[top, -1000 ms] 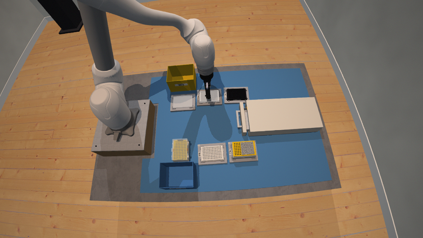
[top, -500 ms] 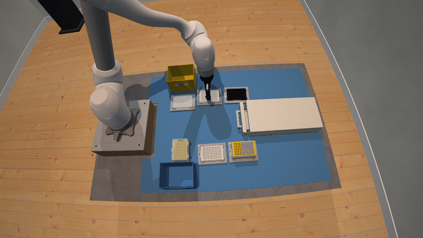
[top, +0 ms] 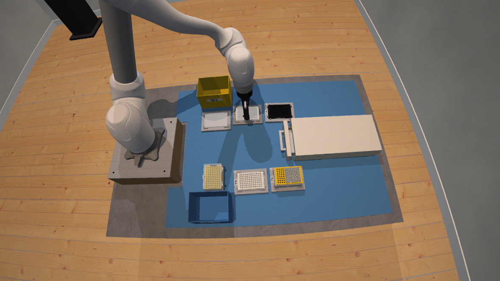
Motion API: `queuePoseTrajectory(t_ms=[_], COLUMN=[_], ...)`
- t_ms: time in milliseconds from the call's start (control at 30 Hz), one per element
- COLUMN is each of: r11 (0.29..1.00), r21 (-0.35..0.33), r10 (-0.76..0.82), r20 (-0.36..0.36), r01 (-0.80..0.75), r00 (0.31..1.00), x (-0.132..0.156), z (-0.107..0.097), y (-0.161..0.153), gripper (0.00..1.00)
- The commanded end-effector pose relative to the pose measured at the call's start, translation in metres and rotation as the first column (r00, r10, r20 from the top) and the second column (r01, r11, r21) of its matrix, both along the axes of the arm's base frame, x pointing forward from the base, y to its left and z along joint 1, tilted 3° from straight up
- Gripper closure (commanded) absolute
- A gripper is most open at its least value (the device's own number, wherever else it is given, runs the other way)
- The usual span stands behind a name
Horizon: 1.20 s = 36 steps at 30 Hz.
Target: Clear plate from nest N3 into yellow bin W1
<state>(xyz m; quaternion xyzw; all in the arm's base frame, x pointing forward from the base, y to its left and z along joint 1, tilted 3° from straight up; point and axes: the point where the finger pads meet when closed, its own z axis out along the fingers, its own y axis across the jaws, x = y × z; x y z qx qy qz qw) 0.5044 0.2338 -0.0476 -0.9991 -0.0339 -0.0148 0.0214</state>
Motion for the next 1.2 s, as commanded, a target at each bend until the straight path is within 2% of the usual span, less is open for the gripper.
queuePoseTrajectory(t_ms=[0,1133,1167], r11=[1.000,1.000,1.000], r21=[0.000,0.000,0.000], r10=[0.000,0.000,0.000], r20=[0.000,0.000,0.000], r01=[0.000,0.000,0.000], r00=[1.000,1.000,1.000], x=[0.0001,0.0001,0.0001], z=[-0.0023,-0.0023,-0.0023], y=[0.0002,0.0002,0.0002], gripper=[0.30,0.41,0.90])
